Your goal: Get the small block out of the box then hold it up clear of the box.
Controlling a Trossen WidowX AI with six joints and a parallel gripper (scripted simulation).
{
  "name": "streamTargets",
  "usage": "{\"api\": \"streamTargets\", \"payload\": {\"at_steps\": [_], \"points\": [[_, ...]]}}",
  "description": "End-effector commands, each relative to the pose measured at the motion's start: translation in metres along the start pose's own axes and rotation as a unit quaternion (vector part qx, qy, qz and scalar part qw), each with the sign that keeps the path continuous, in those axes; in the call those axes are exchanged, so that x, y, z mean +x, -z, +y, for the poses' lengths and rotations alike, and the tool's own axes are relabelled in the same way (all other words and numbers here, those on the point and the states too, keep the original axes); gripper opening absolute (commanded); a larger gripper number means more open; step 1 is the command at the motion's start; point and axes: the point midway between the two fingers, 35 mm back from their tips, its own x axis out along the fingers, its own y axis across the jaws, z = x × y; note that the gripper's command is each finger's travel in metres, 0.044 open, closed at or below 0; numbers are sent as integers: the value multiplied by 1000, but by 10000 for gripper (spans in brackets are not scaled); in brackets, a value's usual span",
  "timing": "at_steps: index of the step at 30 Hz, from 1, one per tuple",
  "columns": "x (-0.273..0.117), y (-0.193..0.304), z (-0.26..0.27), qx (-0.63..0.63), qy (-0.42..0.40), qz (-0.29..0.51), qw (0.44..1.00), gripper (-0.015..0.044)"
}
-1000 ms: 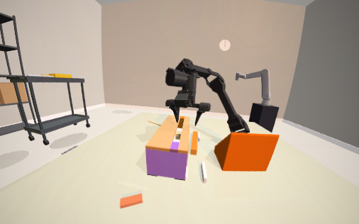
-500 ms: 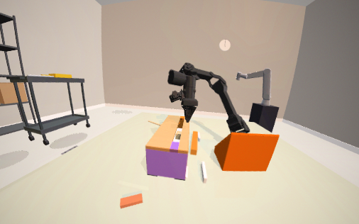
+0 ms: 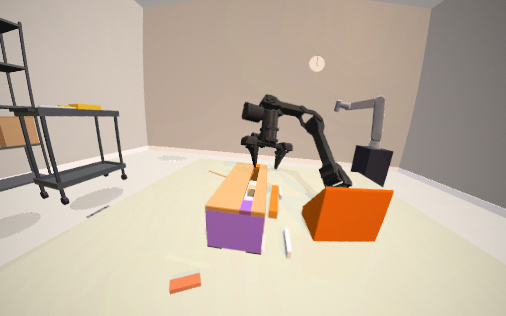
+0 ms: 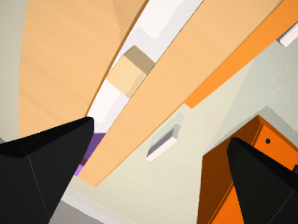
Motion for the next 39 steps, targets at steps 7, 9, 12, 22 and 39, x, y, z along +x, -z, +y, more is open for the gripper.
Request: {"api": "streamTargets", "payload": {"at_steps": [7,9,12,22,39], "points": [[5,-6,-15,241,2,24,970,400],[5,-6,-15,241,2,24,970,400],[6,-7,-15,241,1,24,970,400],[21,-11,-17,241,1,24,970,400],[48,-19,-21,241,1,24,970,400]]}}
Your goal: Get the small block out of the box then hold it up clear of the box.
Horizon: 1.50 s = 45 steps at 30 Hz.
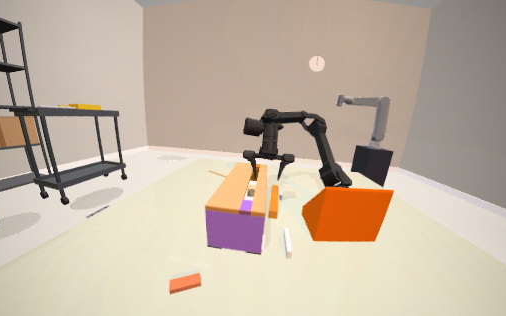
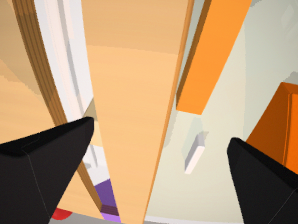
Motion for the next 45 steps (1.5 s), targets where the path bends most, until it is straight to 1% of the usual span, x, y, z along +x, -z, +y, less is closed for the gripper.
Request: {"api": "streamTargets", "payload": {"at_steps": [1,18,19,22,45], "points": [[7,-3,-2,-2,3,-3,1000,400],[33,-13,-5,-1,3,-5,1000,400],[27,-11,-3,0,0,-2,1000,400],[28,-10,-3,0,0,-2,1000,400],[50,48,-3,0,0,-1,1000,400]]}}
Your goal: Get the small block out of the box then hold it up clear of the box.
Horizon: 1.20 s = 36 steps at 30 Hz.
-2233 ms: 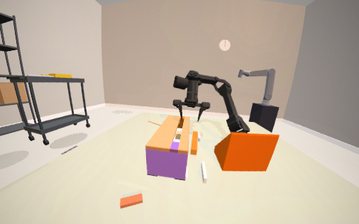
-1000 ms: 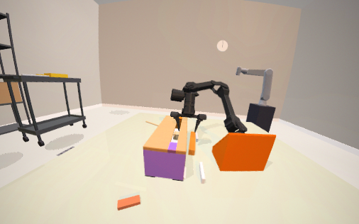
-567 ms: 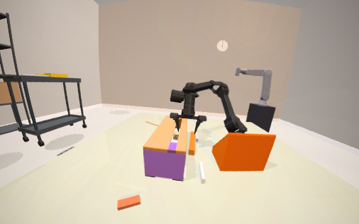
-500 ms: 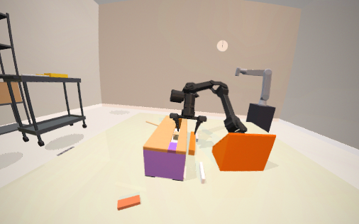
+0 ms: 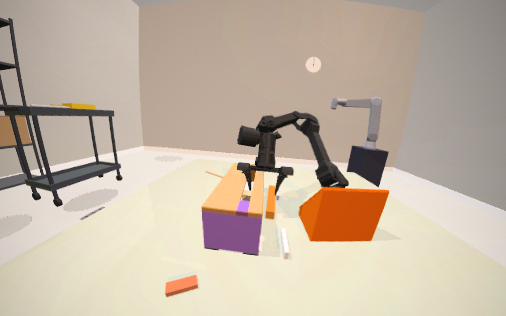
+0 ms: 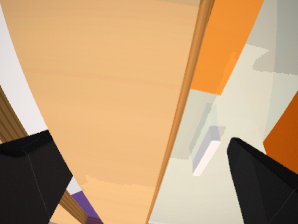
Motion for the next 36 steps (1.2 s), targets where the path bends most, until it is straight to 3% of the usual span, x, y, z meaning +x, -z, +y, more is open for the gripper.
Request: {"api": "streamTargets", "payload": {"at_steps": [1,36], "points": [[4,9,-2,-1,3,1,1000,400],[35,96,-3,-1,2,3,1000,400]]}}
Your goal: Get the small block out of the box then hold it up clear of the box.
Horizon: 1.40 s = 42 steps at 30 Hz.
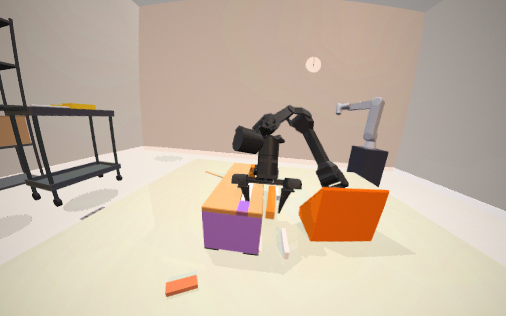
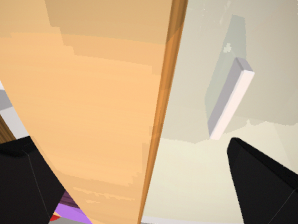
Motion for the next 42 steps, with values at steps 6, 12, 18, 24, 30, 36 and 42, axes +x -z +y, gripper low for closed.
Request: {"api": "streamTargets", "payload": {"at_steps": [6,12,18,24,30,36,42], "points": [[-28,14,3,1,-1,3,1000,400],[-59,23,0,-1,1,1,1000,400],[-58,36,-10,-187,-27,-16,982,285],[-56,41,-15,-473,-25,-54,879,285],[-55,46,-20,-724,-3,-92,684,285],[-54,51,-25,-899,38,-120,420,285],[-53,56,-30,-978,89,-132,131,285]]}}
